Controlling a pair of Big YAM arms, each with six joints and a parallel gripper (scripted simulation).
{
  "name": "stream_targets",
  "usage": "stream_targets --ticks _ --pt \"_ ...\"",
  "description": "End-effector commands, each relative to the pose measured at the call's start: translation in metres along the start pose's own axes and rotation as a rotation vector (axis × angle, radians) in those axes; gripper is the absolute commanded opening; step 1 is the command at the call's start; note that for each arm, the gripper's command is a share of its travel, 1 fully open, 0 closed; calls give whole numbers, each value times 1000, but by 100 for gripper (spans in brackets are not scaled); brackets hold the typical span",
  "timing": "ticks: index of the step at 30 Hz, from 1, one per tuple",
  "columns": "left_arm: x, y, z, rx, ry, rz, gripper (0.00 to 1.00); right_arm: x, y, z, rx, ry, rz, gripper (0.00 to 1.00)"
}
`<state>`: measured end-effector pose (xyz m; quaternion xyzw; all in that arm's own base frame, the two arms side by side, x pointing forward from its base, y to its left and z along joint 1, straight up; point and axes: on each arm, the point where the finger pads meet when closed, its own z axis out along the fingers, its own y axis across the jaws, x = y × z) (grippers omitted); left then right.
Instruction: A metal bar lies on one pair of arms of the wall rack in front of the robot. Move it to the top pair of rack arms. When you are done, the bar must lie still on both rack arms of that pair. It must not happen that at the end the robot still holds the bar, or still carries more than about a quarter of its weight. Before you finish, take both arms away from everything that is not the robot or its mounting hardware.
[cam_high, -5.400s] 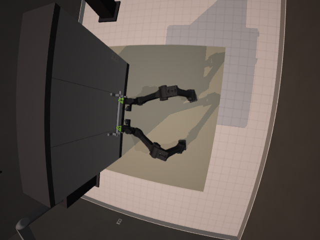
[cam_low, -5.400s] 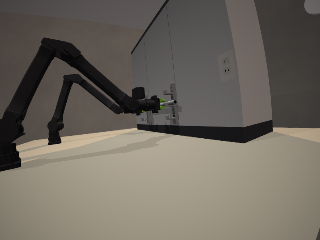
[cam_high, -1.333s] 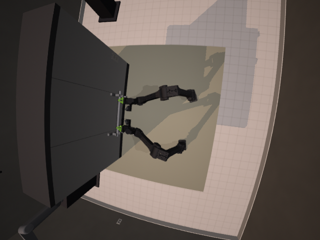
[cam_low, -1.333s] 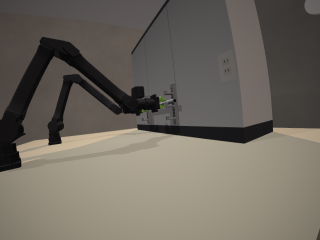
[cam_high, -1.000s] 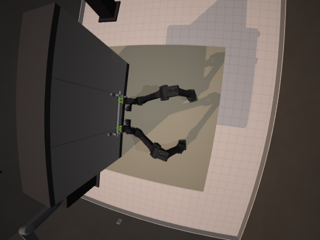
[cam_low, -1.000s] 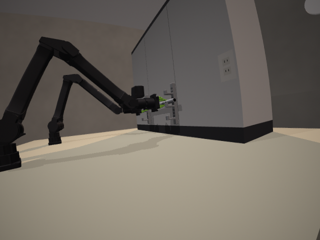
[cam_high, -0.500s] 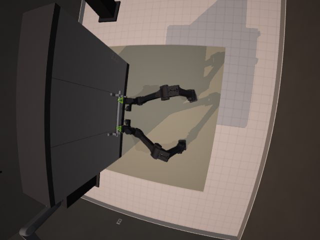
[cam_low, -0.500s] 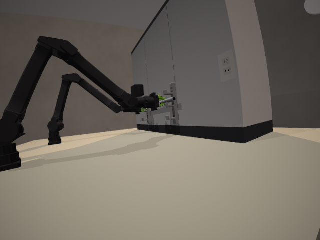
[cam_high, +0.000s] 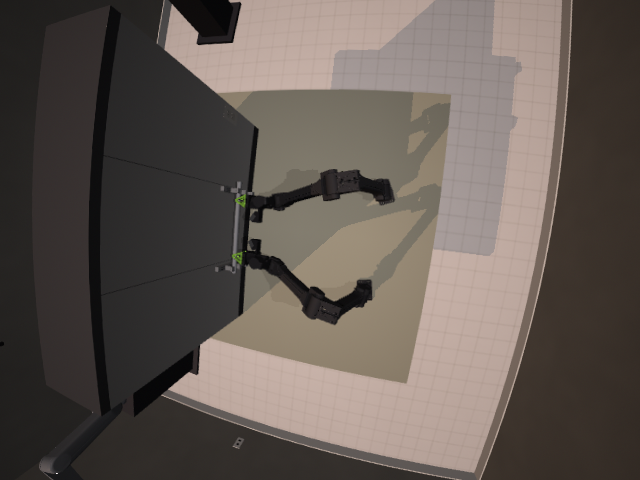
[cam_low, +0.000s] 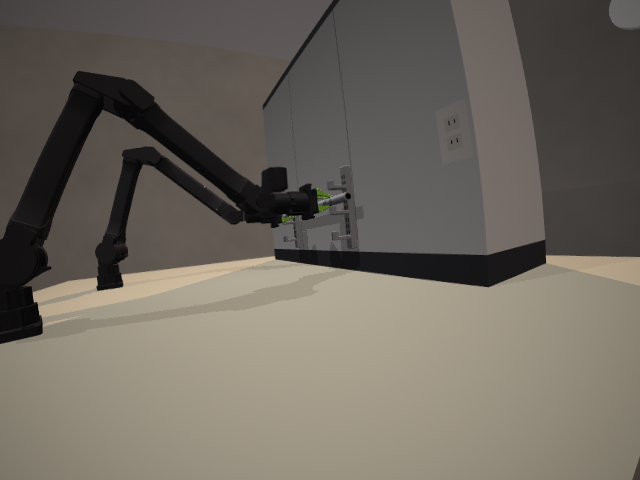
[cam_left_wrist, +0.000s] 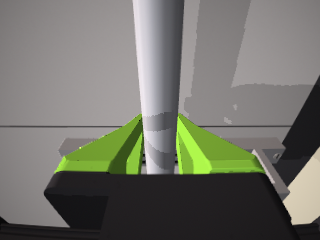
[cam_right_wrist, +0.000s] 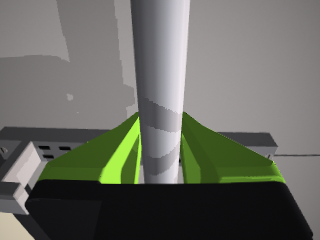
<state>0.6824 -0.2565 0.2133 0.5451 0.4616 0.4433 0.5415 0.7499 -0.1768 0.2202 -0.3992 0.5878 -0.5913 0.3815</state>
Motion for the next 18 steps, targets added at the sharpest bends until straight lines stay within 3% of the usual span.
stream_targets --ticks 1,18 --pt "3 46 3 -56 8 2 0 6 -61 0 91 13 42 0" --pt "2 56 7 -56 8 2 0 7 -65 2 91 13 42 0"
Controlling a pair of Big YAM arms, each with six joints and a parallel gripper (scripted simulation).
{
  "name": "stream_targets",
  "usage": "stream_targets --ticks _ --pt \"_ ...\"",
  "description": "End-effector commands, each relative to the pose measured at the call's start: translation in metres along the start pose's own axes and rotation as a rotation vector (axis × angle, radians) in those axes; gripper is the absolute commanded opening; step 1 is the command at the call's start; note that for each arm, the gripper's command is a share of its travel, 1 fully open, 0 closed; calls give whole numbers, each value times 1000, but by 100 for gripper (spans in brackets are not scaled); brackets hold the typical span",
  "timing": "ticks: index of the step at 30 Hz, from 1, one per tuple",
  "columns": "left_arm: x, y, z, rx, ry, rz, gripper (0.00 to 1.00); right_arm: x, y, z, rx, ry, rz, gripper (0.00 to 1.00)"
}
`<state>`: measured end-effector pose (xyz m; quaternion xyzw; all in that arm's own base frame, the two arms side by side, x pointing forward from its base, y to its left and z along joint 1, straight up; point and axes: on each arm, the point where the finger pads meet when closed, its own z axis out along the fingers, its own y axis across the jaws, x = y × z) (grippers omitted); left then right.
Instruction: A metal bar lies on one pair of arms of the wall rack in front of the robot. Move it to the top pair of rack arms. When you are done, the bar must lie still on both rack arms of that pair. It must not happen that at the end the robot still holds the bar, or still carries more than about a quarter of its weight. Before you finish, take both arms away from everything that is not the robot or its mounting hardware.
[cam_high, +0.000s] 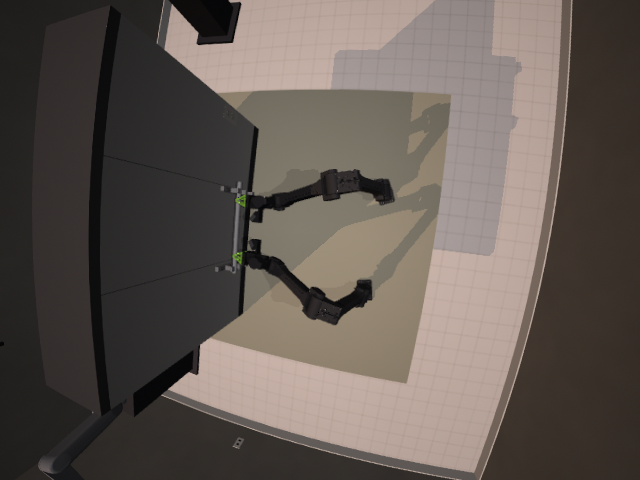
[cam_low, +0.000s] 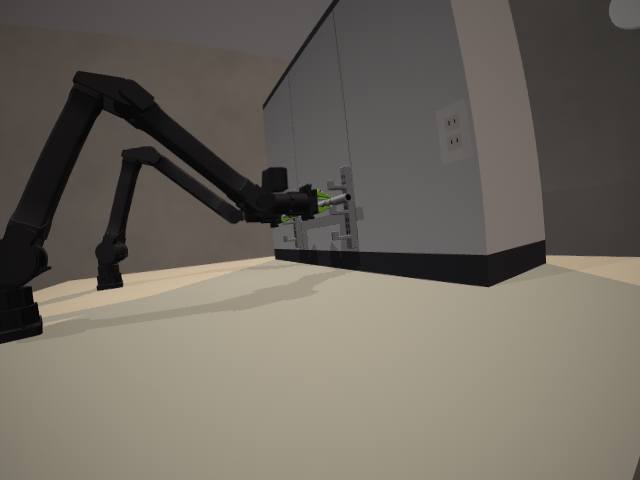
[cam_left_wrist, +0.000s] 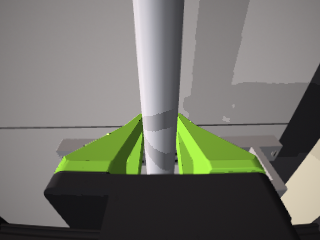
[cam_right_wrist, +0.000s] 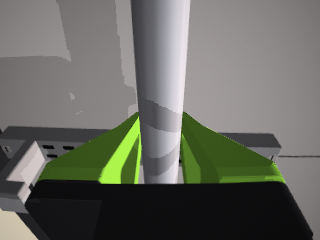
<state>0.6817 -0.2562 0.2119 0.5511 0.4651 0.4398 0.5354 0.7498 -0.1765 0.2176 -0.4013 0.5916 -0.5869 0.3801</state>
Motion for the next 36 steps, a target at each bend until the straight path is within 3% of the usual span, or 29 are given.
stream_targets --ticks 1,9,27,36 --pt "2 58 7 -76 8 -2 0 7 -68 2 104 14 40 0" --pt "2 63 9 -76 8 -2 0 7 -70 3 104 14 40 0" --pt "3 112 24 -76 8 -2 0 12 -108 13 104 14 40 0" --pt "4 82 16 -76 8 -2 0 7 -80 13 104 14 40 0"
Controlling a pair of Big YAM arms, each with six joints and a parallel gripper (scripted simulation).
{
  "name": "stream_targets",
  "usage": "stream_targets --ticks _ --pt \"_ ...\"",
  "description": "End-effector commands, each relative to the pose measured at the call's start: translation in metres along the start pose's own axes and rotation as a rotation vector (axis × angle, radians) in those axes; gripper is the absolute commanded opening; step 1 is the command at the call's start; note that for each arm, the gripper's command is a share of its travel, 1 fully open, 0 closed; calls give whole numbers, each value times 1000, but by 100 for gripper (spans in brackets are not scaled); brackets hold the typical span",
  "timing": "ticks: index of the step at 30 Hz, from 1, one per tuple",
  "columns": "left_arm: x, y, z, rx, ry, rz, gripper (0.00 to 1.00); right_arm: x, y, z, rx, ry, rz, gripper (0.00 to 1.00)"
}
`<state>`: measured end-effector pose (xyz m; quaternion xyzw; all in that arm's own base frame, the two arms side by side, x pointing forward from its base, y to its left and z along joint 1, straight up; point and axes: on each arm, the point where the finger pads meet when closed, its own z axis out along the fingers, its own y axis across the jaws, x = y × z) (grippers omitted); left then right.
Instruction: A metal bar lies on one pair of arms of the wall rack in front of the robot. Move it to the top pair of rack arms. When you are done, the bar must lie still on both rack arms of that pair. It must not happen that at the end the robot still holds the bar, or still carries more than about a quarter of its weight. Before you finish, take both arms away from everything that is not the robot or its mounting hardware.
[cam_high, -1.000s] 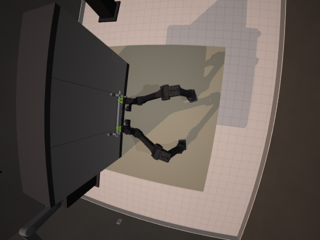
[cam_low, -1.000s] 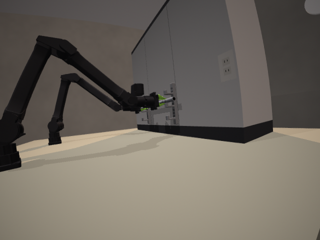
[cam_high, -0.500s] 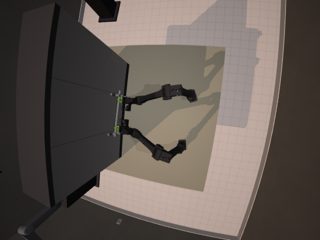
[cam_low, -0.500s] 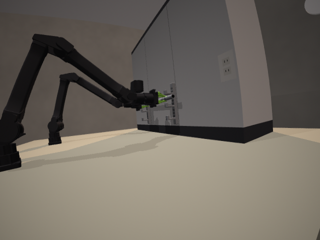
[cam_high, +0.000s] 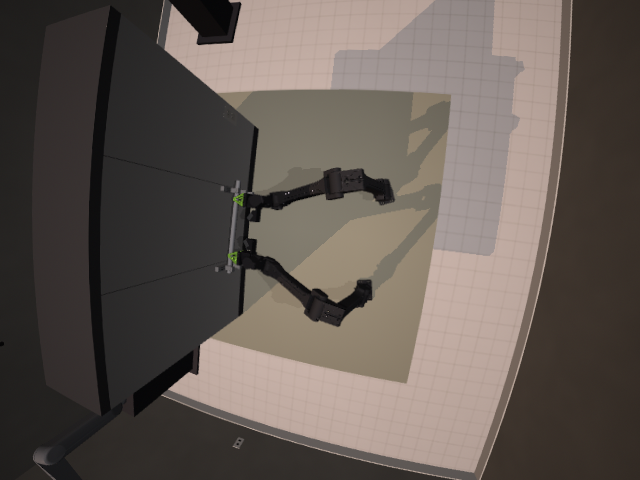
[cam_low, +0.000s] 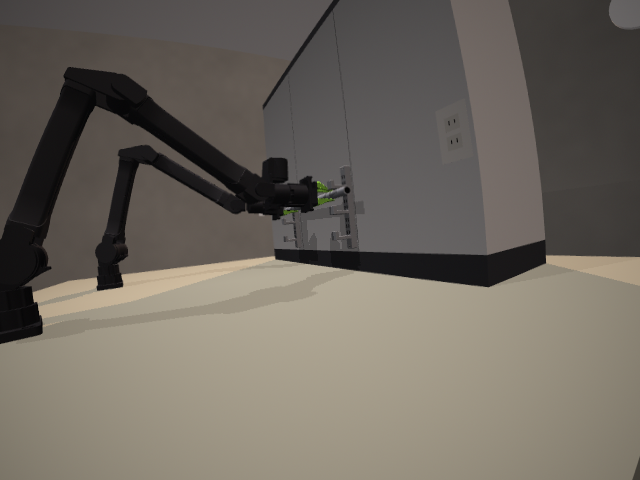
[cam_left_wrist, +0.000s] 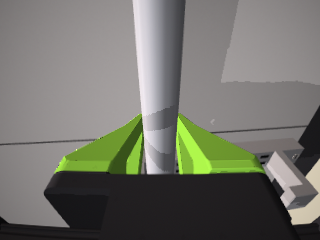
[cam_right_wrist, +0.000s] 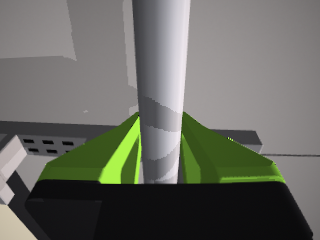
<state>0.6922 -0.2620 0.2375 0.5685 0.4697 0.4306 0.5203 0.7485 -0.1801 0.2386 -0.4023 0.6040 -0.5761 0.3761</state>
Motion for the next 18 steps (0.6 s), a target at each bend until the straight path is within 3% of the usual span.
stream_targets --ticks 1,5,18 --pt "9 51 2 -123 15 -16 0 2 -54 12 135 8 28 0" --pt "9 31 -1 -123 15 -16 0 0 -34 11 135 8 28 0" --pt "10 23 -12 -123 15 -16 0 -2 -27 1 135 8 28 0"
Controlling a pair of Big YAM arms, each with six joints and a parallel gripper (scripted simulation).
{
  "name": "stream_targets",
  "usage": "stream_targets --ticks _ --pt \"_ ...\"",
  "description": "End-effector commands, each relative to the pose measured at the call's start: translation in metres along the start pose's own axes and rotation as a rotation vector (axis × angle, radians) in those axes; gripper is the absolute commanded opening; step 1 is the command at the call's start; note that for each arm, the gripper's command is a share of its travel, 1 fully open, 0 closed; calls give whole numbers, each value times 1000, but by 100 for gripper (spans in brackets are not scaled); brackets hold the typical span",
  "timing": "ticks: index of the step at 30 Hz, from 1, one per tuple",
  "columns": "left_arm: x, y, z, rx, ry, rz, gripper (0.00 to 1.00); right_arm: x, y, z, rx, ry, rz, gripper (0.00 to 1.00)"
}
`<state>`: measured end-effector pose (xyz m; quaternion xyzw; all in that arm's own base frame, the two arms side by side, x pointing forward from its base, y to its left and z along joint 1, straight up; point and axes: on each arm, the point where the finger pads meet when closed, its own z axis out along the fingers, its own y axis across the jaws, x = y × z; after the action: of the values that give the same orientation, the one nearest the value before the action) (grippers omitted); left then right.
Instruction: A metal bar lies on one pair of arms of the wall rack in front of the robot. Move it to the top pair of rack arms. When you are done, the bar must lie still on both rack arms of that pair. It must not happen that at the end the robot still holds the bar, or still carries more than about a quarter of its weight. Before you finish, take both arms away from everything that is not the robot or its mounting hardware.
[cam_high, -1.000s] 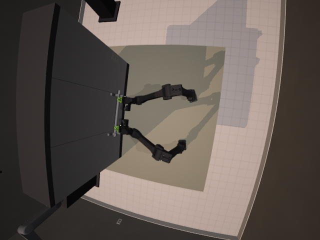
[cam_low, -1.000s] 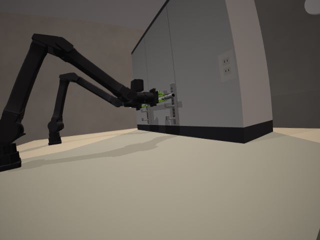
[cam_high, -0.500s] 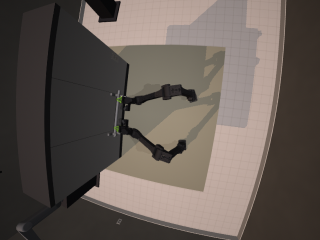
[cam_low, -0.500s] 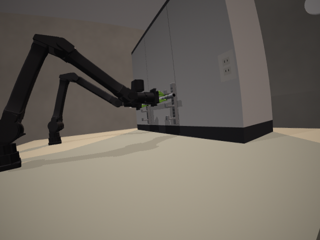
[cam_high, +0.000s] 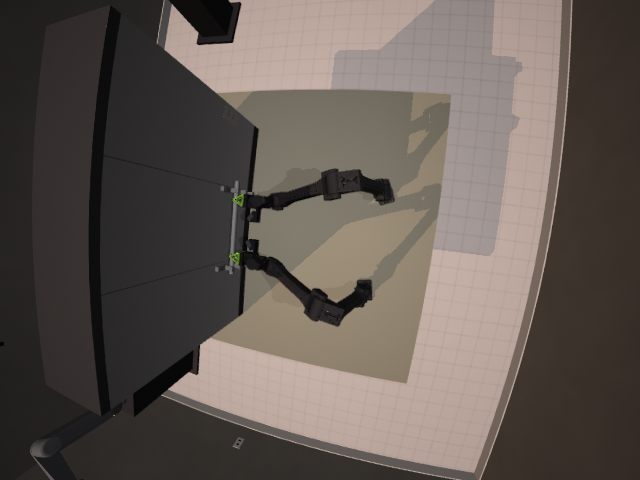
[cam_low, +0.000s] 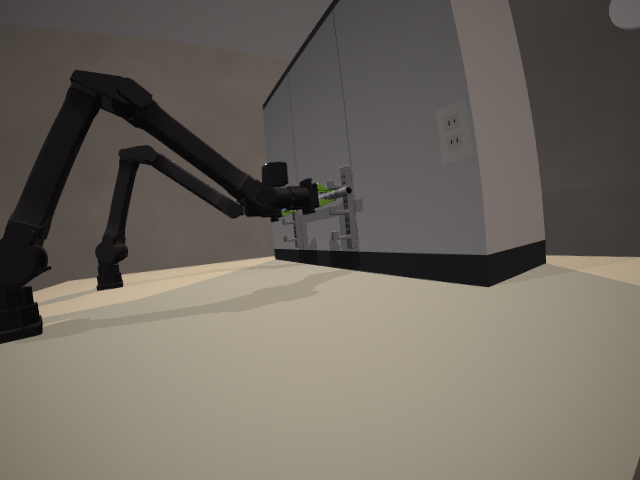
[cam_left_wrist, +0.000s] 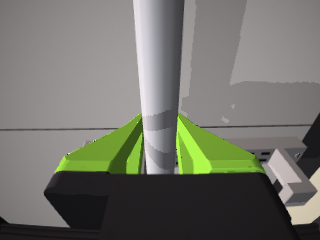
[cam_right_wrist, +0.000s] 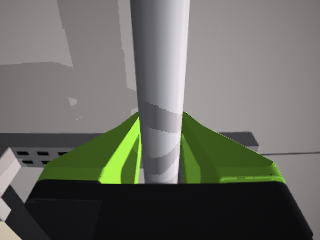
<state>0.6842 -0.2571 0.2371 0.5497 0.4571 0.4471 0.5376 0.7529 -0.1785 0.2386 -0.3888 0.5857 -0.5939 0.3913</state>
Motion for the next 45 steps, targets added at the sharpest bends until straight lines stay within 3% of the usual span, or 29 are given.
stream_targets --ticks 1,45 --pt "7 23 -3 -58 10 -15 0 1 -27 -2 70 11 22 0" --pt "3 24 -37 -58 10 -15 0 5 -25 -36 70 11 22 0"
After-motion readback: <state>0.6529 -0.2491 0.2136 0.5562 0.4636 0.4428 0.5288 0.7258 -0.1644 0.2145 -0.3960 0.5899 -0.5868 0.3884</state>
